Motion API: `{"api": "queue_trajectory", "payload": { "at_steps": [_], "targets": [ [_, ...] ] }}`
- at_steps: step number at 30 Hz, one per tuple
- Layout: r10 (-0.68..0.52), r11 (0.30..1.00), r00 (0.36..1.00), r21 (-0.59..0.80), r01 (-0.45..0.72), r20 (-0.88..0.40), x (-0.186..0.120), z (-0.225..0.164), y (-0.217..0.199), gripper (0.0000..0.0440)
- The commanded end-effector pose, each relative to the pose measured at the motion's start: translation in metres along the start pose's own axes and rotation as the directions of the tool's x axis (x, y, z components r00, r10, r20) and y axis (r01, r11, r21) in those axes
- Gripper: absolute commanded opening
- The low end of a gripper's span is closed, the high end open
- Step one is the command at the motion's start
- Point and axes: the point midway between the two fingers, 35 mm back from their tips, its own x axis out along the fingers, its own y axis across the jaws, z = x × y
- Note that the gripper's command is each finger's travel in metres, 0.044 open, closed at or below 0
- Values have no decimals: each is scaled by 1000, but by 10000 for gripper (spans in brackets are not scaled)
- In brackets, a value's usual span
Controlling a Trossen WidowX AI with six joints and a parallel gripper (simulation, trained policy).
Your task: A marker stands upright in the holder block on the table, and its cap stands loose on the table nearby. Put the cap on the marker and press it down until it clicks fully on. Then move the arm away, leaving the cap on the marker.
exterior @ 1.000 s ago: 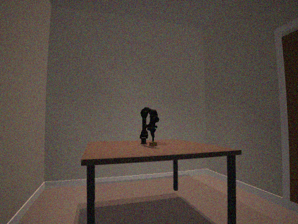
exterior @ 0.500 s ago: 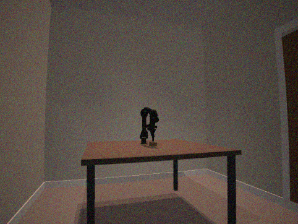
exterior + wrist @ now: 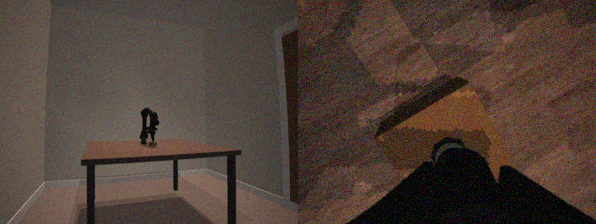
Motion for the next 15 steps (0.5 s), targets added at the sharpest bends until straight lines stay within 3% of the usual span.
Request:
{"api": "queue_trajectory", "payload": {
  "at_steps": [1, 15],
  "targets": [
    [-43, 999, 999, -24, 43, 18, 13, 3, -7, 0],
    [-35, 997, 999, -70, 36, 19, 27, 3, -7, 9]
  ]
}}
